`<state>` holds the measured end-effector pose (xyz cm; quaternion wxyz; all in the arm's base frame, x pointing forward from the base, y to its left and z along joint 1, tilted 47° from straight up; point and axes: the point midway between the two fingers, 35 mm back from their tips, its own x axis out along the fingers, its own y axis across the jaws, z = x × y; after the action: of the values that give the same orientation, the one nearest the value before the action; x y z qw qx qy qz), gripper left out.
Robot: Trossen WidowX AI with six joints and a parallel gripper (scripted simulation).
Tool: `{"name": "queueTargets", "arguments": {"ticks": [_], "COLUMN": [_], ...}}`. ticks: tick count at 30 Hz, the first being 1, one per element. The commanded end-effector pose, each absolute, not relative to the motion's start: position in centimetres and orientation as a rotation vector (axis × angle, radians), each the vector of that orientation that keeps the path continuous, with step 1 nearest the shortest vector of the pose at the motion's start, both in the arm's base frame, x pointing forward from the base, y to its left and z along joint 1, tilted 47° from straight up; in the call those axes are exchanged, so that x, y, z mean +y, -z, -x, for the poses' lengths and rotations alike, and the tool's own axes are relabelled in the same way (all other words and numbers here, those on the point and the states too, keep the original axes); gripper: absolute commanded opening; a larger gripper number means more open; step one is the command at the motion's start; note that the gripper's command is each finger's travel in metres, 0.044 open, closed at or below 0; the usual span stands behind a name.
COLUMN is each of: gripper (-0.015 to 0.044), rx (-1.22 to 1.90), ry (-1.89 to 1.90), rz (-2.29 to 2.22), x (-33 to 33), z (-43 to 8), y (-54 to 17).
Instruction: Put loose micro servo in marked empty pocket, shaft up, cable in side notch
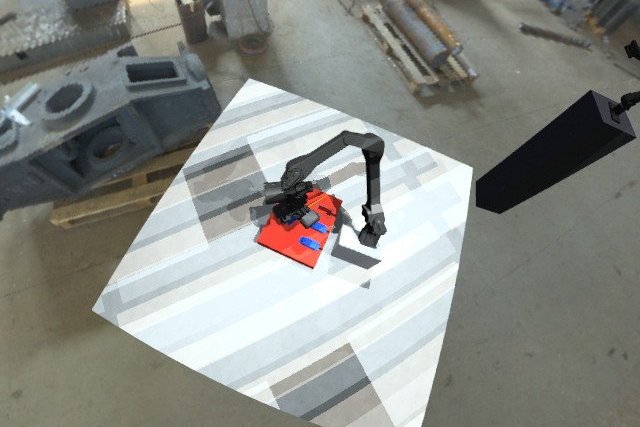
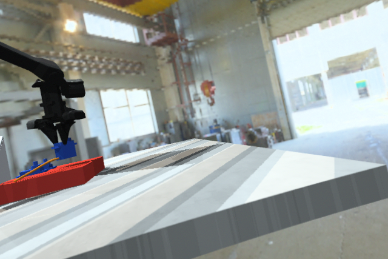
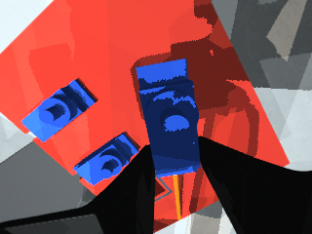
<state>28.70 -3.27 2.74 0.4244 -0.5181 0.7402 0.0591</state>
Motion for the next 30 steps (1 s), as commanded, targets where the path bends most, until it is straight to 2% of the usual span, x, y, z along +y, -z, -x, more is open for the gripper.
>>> {"name": "queueTargets", "arguments": {"ticks": [1,16,30], "gripper": [0.0,0.0,0.0], "rx": [1.842,1.841,1.744], "ry": [-0.143,-0.125,0.265], "rz": [1.304,1.294,0.986], "x": [-4.8,-8.6,-8.6], "z": [-28.4,-27.6,-27.6], "y": [-4.7,-8.8,-8.8]}}
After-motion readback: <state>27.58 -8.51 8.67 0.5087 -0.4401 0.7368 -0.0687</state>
